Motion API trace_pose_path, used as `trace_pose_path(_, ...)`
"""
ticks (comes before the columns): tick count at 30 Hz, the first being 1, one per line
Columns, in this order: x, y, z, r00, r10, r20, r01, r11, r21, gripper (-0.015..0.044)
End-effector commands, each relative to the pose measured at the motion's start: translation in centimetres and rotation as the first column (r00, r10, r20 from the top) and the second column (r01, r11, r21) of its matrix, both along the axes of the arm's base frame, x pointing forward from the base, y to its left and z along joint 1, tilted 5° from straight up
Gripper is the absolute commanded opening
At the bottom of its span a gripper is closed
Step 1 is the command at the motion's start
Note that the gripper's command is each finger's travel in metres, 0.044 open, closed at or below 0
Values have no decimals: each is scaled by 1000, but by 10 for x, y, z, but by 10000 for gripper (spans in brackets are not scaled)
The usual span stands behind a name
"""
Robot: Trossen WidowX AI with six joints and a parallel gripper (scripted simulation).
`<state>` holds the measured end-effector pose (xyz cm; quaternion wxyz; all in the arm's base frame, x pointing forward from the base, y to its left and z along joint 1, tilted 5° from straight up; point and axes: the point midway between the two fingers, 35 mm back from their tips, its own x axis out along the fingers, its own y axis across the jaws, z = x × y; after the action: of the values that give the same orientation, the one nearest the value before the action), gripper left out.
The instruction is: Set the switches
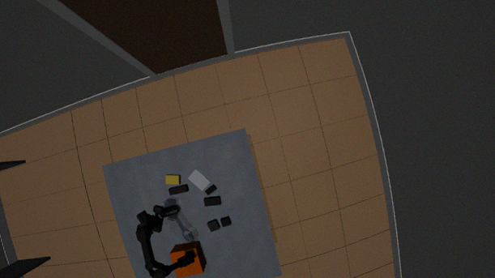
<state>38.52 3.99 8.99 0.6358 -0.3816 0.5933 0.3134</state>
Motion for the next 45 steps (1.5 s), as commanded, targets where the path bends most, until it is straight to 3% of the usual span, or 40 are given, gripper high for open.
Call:
trace_pose_path(1,-5,-6,-1,1000,-1,-13,1,1000,-4,336)
trace_pose_path(45,-27,-41,3,1000,-1,-15,1,1000,-7,336)
